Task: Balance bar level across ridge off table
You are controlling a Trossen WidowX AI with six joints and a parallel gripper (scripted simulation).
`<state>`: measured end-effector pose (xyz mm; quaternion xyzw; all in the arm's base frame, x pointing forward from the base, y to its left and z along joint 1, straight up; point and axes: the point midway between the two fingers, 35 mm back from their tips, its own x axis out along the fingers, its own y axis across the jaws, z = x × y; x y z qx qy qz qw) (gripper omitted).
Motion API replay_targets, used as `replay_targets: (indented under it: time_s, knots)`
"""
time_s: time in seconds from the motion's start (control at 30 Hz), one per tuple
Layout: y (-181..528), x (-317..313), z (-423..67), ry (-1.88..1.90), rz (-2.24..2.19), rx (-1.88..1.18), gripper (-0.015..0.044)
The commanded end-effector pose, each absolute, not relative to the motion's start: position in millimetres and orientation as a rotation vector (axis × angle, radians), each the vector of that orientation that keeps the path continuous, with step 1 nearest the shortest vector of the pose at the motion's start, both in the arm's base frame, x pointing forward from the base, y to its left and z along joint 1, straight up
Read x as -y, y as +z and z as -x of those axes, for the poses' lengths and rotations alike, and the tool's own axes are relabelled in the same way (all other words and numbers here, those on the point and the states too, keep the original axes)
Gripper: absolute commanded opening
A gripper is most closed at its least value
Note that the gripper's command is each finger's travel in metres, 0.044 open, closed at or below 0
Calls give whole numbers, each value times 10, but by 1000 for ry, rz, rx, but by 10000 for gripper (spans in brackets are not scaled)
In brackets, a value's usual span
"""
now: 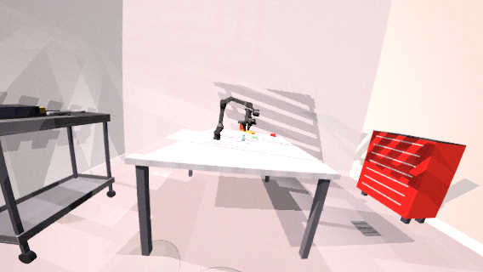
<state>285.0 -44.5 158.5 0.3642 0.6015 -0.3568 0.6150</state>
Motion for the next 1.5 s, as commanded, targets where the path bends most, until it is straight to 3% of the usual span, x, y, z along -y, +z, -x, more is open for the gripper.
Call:
replay_targets:
  time_s: [0.0, 0.6, 1.47]
  knots:
    - [1600, 321, -2883, -893, -912, -1352, 0]
    - [1602, -327, -2802, -1256, -1290, -1150, 0]
    - [1238, -346, -2759, -1266, -1299, -1144, 0]
